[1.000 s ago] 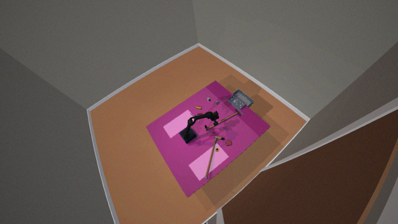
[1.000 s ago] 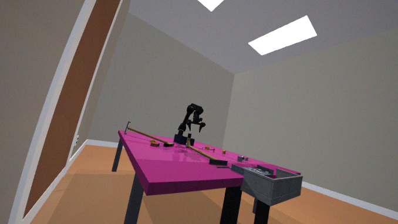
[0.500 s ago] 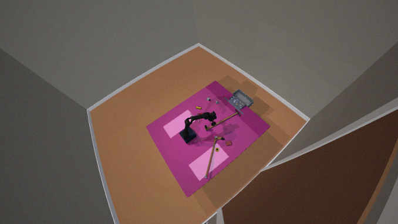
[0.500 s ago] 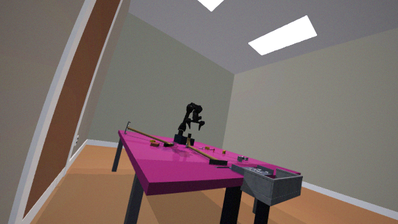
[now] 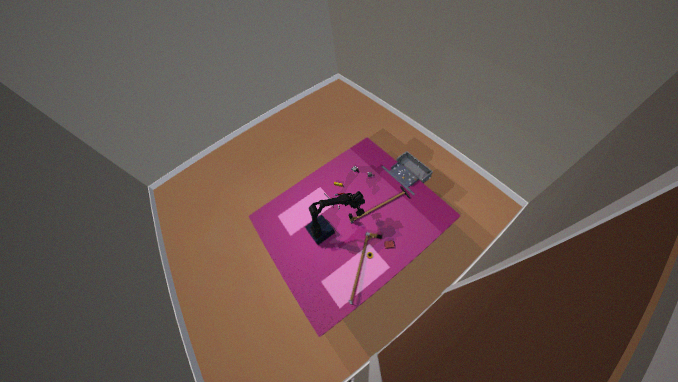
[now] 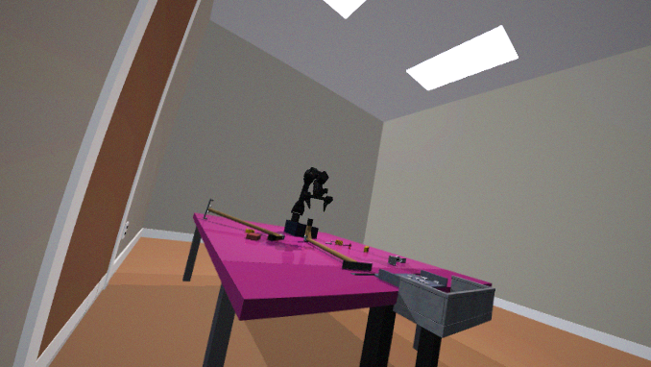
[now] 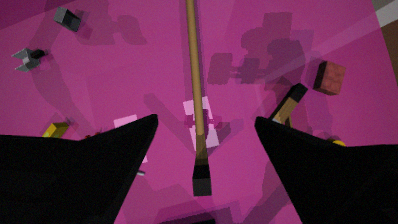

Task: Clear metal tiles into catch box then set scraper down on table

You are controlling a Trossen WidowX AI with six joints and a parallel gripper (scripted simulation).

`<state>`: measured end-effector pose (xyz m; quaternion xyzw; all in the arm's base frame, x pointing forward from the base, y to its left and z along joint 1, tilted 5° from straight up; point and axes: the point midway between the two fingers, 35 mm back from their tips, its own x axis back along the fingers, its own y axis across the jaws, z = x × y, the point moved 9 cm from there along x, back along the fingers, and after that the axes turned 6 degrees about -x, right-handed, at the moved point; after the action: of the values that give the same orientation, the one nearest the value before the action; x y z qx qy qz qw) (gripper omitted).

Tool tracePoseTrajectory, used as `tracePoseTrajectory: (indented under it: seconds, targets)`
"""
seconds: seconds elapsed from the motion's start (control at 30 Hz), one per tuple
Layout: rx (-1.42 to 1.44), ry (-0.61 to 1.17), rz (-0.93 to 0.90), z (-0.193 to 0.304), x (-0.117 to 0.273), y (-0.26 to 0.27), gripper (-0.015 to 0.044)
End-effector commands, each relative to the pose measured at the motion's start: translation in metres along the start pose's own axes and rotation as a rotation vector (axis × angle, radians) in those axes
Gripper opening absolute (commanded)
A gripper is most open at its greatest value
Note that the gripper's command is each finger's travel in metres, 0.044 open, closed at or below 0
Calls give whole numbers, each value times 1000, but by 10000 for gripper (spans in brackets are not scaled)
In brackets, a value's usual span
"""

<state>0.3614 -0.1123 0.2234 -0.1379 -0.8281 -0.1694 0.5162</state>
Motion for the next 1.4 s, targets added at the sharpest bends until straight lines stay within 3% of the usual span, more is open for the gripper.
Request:
tracePoseTrajectory:
  seconds: [0.0,1.37]
  targets:
    - [9,-9,-9,9,5,-1,440]
    - [63,-147,-43,108,38,-18,440]
